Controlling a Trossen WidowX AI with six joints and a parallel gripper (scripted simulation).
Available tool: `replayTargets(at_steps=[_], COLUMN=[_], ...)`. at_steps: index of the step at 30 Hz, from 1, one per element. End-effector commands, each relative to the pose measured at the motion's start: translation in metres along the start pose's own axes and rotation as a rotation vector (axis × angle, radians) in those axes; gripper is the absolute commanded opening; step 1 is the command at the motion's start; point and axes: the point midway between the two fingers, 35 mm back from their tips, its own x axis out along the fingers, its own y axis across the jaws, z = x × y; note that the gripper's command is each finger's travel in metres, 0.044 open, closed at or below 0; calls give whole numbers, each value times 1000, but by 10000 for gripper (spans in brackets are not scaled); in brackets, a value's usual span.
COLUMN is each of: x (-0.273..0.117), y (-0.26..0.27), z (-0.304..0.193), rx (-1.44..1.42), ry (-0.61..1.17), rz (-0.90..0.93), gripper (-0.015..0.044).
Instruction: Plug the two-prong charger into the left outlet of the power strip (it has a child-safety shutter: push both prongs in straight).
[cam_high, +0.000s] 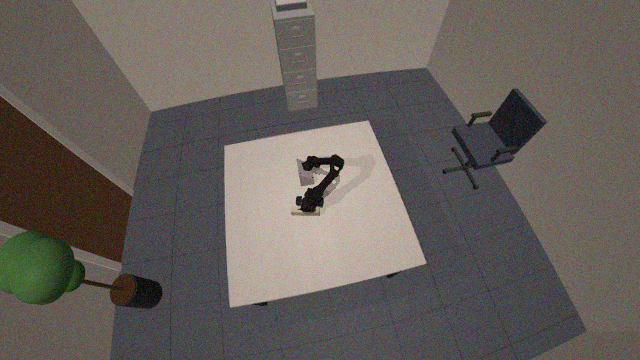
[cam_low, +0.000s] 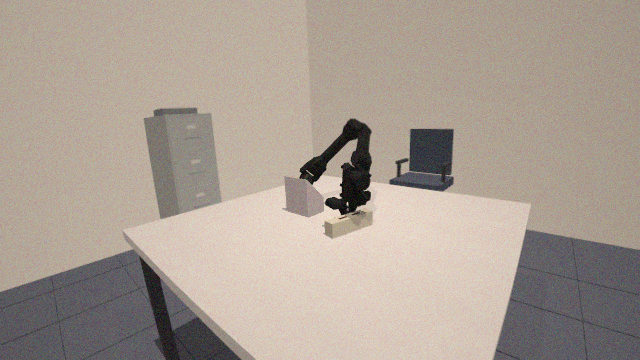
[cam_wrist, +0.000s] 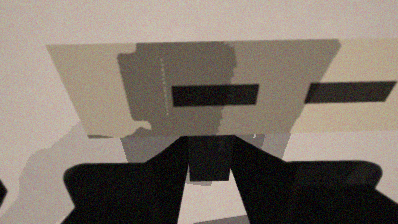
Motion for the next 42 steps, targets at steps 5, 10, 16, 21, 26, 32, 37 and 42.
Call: replayTargets(at_steps=[5, 10, 16, 21, 26, 32, 37, 42], x=[0, 0, 0, 0, 0, 0, 0, 0], y=[0, 0, 0, 0, 0, 0, 0, 0], z=[0, 0, 0, 0, 0, 0, -2, -3], rx=[0, 0, 0, 0, 0, 0, -2, -4], ry=[0, 0, 0, 0, 0, -1, -3, -6], rz=[0, 0, 0, 0, 0, 0, 0, 1], gripper=[0, 0, 53, 184, 315, 440, 440, 440])
